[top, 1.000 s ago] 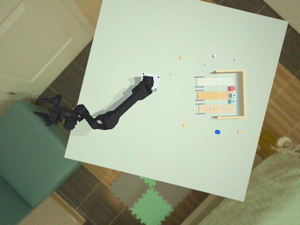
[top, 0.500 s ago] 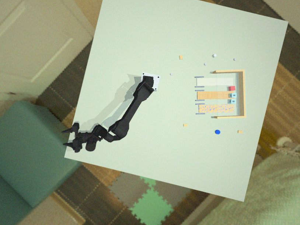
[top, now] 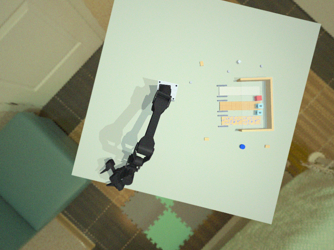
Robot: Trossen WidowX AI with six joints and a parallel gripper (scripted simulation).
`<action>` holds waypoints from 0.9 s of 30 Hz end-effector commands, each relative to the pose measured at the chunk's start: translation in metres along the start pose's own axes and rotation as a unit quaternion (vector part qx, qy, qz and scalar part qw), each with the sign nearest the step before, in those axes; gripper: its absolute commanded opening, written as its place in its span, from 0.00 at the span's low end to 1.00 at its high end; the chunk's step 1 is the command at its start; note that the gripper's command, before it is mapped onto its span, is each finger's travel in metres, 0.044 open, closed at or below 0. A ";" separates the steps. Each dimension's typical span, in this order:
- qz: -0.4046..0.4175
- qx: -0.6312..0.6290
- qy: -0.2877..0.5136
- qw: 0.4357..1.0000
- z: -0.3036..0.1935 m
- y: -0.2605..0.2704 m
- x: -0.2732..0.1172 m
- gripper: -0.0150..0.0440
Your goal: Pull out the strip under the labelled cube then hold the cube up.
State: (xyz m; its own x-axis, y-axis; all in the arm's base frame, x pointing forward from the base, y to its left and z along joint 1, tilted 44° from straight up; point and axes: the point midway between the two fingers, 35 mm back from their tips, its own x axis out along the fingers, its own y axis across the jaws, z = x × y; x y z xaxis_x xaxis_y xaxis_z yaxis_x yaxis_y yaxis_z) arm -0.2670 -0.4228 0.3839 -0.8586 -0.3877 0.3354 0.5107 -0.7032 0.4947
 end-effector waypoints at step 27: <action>0.408 -0.050 0.276 0.869 -0.049 0.191 -0.411 0.93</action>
State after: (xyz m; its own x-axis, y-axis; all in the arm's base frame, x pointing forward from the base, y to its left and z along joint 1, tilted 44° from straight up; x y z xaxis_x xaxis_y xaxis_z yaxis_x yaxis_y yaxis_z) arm 0.1337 -0.4508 0.3234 -0.2191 -0.9649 0.1447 0.9510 -0.1780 0.2530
